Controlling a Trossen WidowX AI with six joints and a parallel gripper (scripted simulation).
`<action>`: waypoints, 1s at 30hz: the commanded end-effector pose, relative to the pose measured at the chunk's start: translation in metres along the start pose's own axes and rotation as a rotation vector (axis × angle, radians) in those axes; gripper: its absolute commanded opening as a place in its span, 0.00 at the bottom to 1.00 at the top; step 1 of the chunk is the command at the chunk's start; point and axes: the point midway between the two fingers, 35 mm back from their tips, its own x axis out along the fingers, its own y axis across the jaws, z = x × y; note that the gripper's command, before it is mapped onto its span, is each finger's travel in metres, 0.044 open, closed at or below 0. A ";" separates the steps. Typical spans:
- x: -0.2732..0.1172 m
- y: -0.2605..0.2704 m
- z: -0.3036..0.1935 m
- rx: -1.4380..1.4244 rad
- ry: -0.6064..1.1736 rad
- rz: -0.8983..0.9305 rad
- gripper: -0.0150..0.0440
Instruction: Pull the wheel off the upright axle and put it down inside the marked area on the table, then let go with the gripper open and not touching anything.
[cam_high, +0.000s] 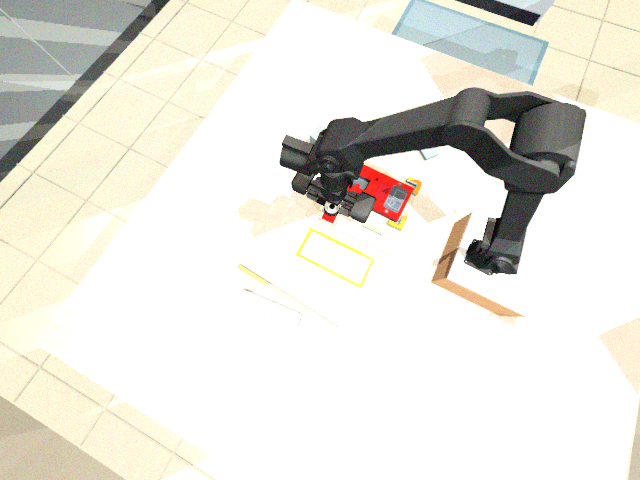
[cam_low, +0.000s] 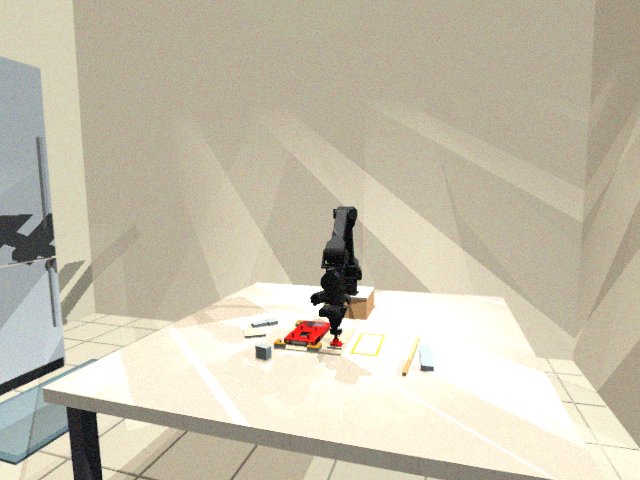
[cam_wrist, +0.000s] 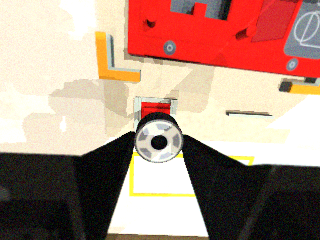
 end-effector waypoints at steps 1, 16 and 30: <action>-0.004 0.000 0.000 -0.003 -0.001 0.001 0.25; -0.009 0.000 0.000 -0.003 -0.001 0.002 0.25; -0.013 -0.001 0.000 -0.004 -0.001 0.004 0.25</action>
